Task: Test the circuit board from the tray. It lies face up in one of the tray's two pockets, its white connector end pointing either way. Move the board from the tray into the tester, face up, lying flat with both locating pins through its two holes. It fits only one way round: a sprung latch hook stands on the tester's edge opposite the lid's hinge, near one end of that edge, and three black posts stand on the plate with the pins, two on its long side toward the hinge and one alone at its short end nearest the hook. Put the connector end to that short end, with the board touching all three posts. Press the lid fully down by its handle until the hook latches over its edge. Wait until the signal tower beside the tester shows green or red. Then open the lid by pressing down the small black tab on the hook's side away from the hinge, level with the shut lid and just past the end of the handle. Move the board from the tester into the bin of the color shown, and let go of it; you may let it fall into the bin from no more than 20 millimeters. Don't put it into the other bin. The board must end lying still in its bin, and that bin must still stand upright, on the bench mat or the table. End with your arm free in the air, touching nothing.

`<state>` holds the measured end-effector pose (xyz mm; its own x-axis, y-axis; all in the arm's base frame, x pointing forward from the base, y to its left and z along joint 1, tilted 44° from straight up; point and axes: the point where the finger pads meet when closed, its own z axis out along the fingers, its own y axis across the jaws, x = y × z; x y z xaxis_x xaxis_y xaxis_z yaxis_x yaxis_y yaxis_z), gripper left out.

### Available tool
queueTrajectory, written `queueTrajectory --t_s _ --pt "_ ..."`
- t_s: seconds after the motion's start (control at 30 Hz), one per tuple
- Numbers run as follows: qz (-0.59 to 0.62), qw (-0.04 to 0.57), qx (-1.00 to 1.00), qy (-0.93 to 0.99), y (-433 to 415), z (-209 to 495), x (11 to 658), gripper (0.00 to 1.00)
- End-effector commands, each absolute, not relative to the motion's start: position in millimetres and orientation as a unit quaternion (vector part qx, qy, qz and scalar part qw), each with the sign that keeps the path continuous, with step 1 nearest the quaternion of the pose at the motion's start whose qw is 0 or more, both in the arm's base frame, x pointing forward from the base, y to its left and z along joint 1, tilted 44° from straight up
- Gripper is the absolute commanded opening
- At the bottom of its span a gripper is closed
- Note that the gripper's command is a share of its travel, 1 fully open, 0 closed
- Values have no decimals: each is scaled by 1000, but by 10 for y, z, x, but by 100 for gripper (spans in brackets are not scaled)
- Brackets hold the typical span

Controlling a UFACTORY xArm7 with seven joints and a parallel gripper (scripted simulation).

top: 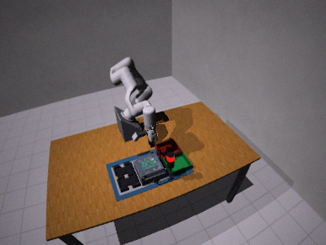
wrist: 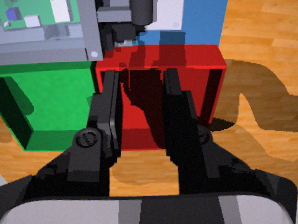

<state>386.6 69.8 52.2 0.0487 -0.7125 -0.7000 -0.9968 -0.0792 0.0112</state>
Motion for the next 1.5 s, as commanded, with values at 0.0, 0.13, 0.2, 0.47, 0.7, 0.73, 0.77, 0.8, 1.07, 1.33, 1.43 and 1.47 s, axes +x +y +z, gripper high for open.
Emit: queueTrajectory --t_s 0.0,0.13,0.2,0.47,0.7,0.73,0.77,0.8,1.07,1.33,1.43,1.47 --pt "280 253 -678 630 676 517 3880 27" --pt "280 253 -678 630 616 459 3881 27" --pt "280 253 -678 630 566 411 3882 27" --pt "280 253 -678 630 384 233 3885 27" --pt "280 253 -678 630 245 97 3888 27" --pt "280 253 -678 630 238 91 3888 27" --pt "280 253 -678 630 235 87 3888 27" --pt "280 253 -678 630 233 86 3888 27" --pt "280 253 -678 630 241 77 3888 27" --pt "280 253 -678 630 314 3 3882 27" --pt "280 253 -678 630 349 -34 3879 27" --pt "280 253 -678 630 360 -45 3878 27"
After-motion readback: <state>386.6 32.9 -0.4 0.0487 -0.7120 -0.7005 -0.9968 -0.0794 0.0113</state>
